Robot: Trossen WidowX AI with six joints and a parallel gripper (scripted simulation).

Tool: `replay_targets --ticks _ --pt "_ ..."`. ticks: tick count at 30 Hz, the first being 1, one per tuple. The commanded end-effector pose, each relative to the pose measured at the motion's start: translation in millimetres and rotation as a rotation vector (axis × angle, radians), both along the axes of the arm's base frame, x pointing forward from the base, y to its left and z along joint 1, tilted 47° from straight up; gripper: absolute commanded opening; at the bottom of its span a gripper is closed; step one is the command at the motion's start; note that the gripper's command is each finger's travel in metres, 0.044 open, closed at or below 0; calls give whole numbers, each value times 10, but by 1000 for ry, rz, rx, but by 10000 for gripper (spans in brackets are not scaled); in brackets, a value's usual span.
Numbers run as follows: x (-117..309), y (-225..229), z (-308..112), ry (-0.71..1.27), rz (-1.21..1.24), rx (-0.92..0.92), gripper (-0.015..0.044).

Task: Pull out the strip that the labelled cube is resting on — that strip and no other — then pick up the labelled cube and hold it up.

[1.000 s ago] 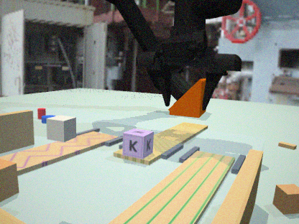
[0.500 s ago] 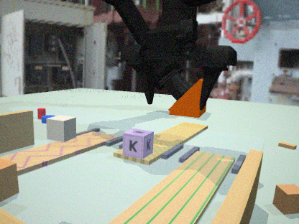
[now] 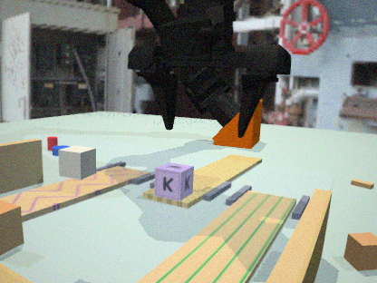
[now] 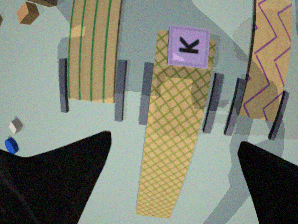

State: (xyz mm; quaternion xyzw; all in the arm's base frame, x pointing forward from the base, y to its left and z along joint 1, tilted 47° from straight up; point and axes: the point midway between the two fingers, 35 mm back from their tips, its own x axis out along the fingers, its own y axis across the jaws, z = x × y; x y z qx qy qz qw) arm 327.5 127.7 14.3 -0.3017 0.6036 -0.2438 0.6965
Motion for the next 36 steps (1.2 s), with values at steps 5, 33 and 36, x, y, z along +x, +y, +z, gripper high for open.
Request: replay_targets --ticks 5,33,36 --pt "292 36 47 2 2 -7 440" --pt "672 -111 -77 0 2 -7 250" --pt "679 -146 -110 0 2 -7 250"
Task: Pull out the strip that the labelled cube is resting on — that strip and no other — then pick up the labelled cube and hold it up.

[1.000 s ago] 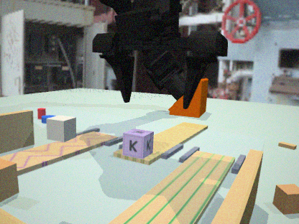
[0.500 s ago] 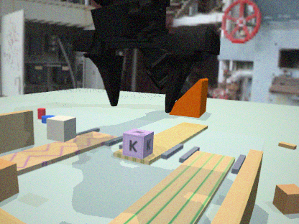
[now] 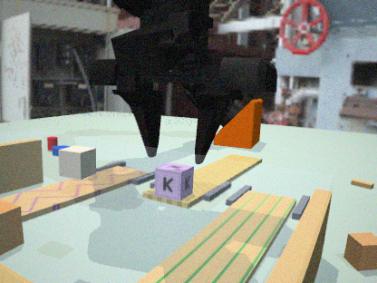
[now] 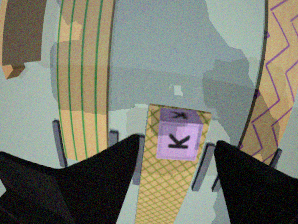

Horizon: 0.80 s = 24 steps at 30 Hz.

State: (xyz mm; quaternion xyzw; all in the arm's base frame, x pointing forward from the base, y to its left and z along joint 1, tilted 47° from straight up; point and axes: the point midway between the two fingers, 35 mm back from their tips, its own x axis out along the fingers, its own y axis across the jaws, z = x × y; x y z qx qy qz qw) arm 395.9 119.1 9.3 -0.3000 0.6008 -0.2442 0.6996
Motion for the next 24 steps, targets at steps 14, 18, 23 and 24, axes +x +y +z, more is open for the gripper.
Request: replay_targets --ticks 14,18,23,24 --pt "18 -232 -209 8 1 -11 250" --pt "19 -250 -224 8 1 -11 250" --pt "29 -227 -212 5 -2 -6 171" --pt "29 -227 -212 5 -2 -6 145"
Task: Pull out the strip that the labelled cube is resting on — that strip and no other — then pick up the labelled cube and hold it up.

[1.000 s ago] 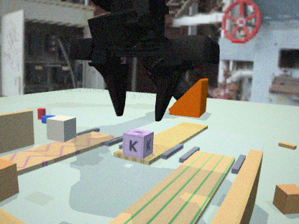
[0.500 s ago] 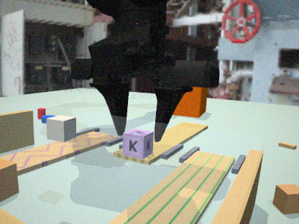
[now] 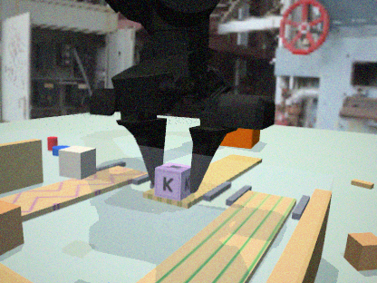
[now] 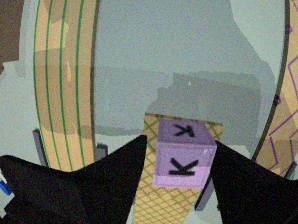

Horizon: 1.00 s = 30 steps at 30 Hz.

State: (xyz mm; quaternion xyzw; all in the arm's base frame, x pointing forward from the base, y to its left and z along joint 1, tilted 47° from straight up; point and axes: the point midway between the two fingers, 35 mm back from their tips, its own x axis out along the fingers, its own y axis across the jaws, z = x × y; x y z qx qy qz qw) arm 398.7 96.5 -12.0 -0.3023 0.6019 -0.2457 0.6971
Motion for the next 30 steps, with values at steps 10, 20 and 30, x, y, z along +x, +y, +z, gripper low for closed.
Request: replay_targets --ticks 10,20,30 --pt "-7 2 5 0 -1 0 20" --pt "-473 140 220 6 2 -1 0" --pt "-673 165 296 8 3 -4 0"
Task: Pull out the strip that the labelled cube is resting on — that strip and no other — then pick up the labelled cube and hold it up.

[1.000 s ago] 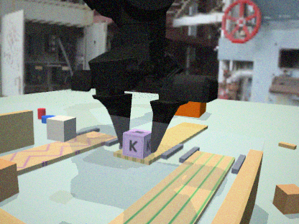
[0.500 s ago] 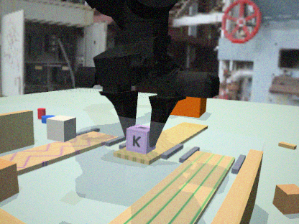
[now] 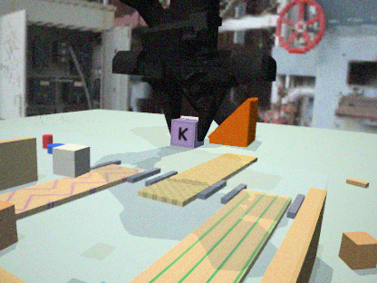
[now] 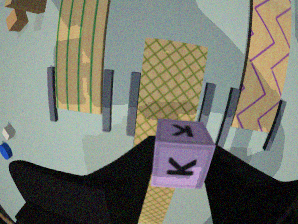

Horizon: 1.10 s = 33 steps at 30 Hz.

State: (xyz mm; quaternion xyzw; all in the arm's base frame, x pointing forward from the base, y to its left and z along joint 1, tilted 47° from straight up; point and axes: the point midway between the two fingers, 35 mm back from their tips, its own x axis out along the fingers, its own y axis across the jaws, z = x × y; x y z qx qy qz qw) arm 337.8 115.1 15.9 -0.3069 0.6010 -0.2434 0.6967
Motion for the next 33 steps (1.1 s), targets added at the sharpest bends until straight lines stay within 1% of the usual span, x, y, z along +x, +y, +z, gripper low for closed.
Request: replay_targets --ticks 1,13,17,24,33 --pt "-92 -26 17 5 -7 0 0" --pt "-487 -124 22 7 -7 -1 0" --pt "-496 -101 44 8 -7 0 0" --pt "-545 127 262 9 -7 1 0" --pt "-547 133 268 9 -7 1 0"
